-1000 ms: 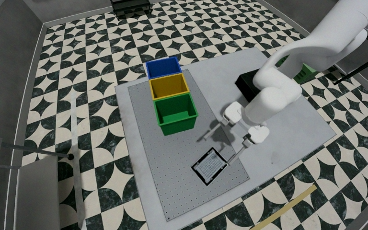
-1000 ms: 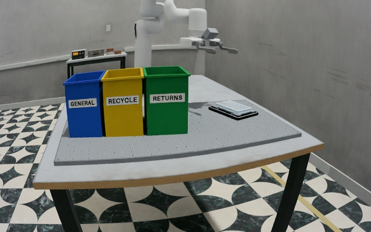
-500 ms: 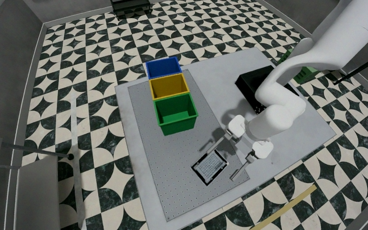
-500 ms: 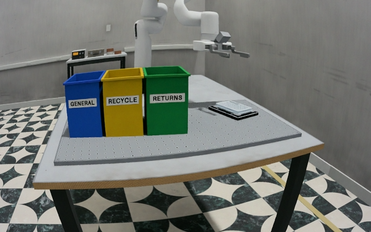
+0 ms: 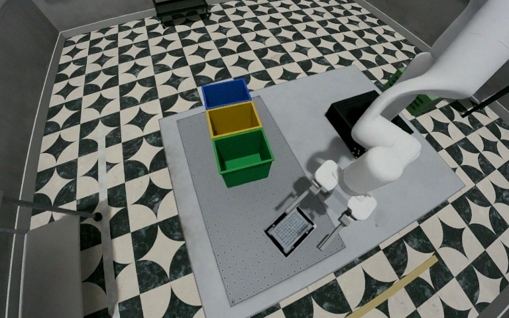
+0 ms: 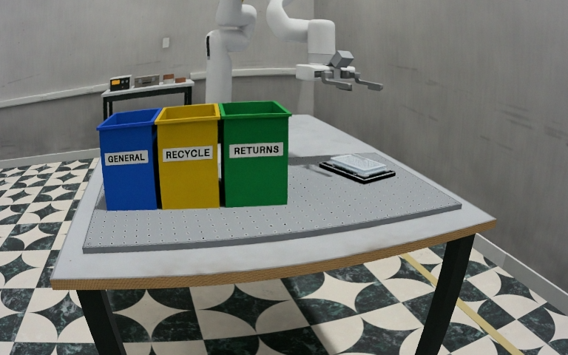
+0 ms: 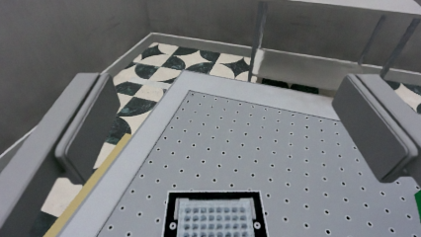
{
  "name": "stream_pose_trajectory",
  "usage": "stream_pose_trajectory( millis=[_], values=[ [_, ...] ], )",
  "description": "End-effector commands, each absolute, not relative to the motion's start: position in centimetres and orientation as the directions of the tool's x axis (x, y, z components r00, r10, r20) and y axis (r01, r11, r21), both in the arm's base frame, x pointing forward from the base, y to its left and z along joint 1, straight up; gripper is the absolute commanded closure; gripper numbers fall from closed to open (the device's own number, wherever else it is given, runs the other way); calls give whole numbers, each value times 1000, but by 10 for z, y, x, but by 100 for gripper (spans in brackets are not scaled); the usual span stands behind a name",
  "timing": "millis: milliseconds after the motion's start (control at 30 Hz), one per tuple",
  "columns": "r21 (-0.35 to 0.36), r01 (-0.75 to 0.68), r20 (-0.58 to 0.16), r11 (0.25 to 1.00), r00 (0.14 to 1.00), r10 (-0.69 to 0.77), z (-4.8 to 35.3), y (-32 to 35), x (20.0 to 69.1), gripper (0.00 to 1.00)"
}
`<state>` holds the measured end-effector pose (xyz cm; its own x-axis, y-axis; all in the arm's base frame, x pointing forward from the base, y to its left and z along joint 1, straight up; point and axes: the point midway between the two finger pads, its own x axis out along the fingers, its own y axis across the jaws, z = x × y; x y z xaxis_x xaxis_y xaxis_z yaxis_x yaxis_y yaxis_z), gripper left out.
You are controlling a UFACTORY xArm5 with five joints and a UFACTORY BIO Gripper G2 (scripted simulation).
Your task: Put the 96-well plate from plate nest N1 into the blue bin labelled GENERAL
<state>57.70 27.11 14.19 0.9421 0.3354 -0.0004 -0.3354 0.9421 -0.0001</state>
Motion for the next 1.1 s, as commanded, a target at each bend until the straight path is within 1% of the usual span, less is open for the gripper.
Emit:
stream_pose_trajectory(
  millis=[0,1067],
  values=[
    [0,-335,3,942,942,335,138,272,578,63],
    [0,-335,3,942,942,335,91,272,578,63]
  ],
)
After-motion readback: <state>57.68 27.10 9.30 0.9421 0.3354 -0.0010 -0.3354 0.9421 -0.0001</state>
